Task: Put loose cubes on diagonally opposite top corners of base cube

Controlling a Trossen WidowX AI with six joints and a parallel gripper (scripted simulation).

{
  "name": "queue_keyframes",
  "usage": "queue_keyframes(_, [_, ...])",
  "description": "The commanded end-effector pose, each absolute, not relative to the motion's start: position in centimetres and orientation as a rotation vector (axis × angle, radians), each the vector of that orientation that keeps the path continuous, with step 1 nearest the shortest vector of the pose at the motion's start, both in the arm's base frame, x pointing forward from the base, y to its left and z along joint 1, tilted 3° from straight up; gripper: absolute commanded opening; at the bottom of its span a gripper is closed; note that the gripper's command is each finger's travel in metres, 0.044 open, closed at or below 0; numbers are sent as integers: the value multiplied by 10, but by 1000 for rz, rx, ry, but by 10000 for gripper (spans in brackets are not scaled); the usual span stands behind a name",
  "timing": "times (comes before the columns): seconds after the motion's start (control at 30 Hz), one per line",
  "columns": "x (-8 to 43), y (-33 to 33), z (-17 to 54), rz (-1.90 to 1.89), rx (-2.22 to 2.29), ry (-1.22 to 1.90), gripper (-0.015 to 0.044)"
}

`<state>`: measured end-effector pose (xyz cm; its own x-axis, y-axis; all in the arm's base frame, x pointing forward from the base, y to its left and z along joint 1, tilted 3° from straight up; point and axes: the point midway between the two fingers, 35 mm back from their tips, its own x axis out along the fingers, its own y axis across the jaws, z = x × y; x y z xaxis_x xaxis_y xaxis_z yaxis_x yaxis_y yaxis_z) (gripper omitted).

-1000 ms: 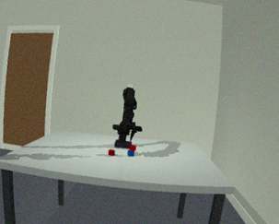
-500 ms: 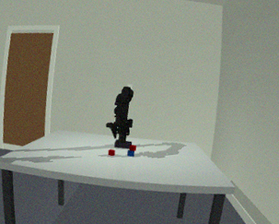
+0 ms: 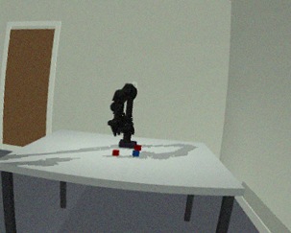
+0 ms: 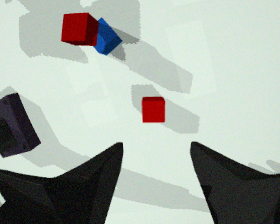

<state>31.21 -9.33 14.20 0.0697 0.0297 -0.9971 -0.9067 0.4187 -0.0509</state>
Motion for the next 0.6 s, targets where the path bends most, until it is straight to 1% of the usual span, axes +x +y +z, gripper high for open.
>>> queue_keyframes(0.0, [315, -93, 132, 878, -893, 1298, 265])
queue_keyframes(0.2, [318, -92, 86, 878, -893, 1298, 265])
queue_keyframes(0.57, [318, -91, 66, 878, -893, 1298, 265])
